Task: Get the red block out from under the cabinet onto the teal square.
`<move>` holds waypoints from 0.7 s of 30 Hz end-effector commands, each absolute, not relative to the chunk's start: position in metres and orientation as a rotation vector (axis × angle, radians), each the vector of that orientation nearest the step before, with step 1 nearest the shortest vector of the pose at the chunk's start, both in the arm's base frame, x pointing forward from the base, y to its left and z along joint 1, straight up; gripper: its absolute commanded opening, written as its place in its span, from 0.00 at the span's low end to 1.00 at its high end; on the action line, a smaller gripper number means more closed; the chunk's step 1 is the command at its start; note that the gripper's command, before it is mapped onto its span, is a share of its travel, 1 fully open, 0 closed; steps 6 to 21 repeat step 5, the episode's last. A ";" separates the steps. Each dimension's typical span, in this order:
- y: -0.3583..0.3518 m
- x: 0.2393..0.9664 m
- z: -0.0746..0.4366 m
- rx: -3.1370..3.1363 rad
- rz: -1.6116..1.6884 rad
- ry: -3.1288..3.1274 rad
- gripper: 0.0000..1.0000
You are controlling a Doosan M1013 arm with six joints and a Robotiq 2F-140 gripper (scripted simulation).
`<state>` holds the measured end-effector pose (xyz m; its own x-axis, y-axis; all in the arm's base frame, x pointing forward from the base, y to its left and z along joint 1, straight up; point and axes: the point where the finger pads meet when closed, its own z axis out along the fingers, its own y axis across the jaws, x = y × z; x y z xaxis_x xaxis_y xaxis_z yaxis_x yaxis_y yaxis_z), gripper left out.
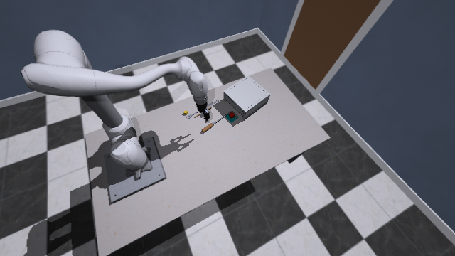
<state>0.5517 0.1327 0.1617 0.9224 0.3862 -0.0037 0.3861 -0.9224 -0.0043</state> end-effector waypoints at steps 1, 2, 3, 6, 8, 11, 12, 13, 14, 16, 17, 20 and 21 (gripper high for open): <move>0.133 0.552 0.166 -3.077 0.002 -0.607 0.34; 0.133 0.552 0.166 -3.077 0.002 -0.607 0.34; 0.133 0.552 0.166 -3.077 0.002 -0.607 0.34; 0.133 0.552 0.166 -3.077 0.002 -0.607 0.34; 0.133 0.552 0.166 -3.077 0.002 -0.607 0.34; 0.133 0.552 0.166 -3.077 0.002 -0.607 0.34; 0.133 0.552 0.166 -3.077 0.002 -0.607 0.34; 0.133 0.552 0.166 -3.077 0.002 -0.607 0.34; 0.133 0.552 0.166 -3.077 0.002 -0.607 0.34; 0.133 0.552 0.166 -3.077 0.002 -0.607 0.34; 0.133 0.552 0.166 -3.077 0.002 -0.607 0.34; 0.133 0.552 0.166 -3.077 0.002 -0.607 0.34; 0.133 0.552 0.166 -3.077 0.002 -0.607 0.34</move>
